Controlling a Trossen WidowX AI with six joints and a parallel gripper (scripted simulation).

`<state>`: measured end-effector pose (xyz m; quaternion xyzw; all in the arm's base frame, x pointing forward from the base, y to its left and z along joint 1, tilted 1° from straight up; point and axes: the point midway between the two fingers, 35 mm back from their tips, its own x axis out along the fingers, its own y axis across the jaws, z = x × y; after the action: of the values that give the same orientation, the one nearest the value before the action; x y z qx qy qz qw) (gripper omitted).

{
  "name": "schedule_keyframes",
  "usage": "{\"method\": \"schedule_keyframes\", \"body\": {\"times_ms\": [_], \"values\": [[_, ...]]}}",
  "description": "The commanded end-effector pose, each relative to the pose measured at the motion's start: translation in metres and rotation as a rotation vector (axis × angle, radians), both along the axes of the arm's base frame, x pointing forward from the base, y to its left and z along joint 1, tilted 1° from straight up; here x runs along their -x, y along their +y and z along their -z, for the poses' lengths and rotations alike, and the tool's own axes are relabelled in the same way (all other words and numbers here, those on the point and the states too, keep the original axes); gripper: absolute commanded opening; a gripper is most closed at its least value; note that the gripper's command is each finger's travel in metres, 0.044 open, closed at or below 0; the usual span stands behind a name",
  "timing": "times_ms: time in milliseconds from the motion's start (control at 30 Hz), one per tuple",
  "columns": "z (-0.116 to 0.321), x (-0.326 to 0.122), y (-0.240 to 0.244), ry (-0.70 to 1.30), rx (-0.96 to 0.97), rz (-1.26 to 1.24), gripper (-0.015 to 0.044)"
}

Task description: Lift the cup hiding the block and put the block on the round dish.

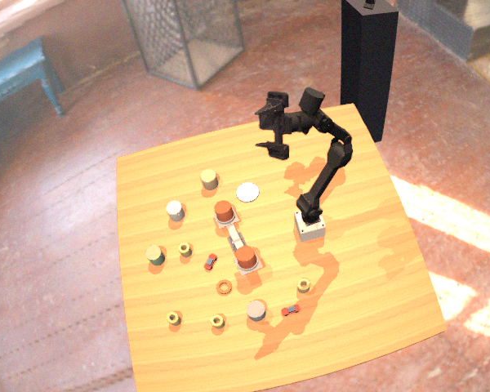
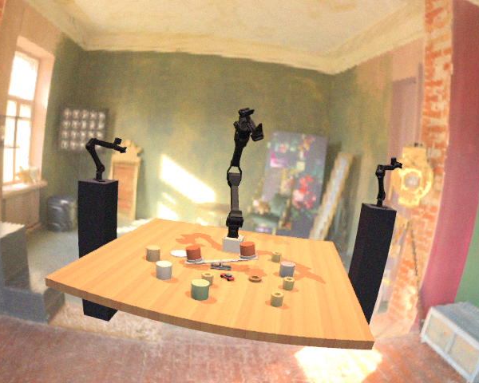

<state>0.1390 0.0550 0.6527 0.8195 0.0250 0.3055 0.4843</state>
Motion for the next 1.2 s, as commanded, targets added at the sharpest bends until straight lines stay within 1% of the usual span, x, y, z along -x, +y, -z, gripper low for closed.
{"method": "schedule_keyframes", "body": {"times_ms": [0, 33, 667, 1167], "values": [[0.001, -0.001, 0.0, 0.001, 0.005, 0.003, 0.0426], [0.003, -0.002, 0.0, 0.003, 0.019, 0.013, 0.044], [0.095, -0.056, -0.012, 0.113, 0.582, 0.301, 0.044], [0.183, -0.083, -0.035, 0.222, 1.063, 0.405, 0.044]]}}
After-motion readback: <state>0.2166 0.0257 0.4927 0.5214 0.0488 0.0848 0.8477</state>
